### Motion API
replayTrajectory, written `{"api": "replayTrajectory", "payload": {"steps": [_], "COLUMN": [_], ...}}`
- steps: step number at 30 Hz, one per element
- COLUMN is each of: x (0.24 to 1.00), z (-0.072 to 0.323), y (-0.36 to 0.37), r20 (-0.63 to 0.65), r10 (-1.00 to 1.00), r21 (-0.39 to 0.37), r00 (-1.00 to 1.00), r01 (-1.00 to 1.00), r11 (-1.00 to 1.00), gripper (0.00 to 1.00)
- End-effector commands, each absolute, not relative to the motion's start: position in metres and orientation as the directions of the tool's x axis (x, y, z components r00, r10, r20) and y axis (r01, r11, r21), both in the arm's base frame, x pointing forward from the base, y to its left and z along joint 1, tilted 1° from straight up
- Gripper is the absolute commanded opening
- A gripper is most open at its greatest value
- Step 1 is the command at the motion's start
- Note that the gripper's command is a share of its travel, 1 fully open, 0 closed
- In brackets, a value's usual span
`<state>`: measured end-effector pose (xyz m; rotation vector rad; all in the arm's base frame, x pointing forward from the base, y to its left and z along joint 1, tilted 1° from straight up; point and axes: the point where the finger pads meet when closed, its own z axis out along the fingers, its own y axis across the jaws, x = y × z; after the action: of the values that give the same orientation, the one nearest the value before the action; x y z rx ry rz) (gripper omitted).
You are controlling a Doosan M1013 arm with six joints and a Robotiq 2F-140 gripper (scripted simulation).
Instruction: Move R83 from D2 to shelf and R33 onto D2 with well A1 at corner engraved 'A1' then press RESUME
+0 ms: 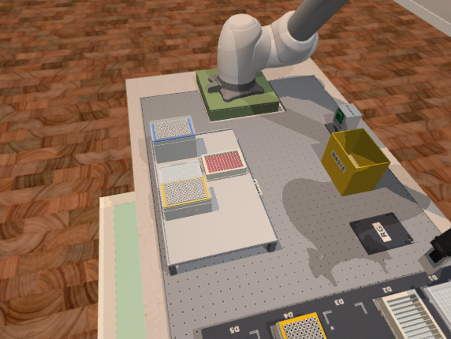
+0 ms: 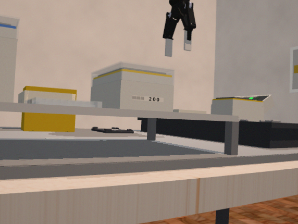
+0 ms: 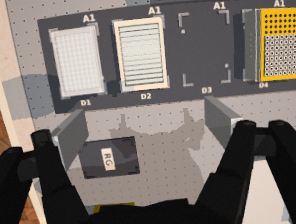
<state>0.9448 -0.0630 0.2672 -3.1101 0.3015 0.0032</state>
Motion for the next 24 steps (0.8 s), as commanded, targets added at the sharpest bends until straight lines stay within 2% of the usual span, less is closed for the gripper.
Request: {"api": "replayTrajectory", "payload": {"steps": [1, 9, 24], "x": [0.958, 0.992, 0.994], "z": [0.267, 0.267, 0.267], "y": [-0.065, -0.072, -0.072], "r20": [-0.004, -0.004, -0.004], "r10": [-0.192, -0.192, -0.192], "r21": [-0.017, -0.017, -0.017], "r00": [0.981, 0.981, 0.981], "r01": [-0.192, -0.192, -0.192], "r11": [-0.981, -0.981, -0.981], "gripper": [0.77, 0.77, 0.77]}}
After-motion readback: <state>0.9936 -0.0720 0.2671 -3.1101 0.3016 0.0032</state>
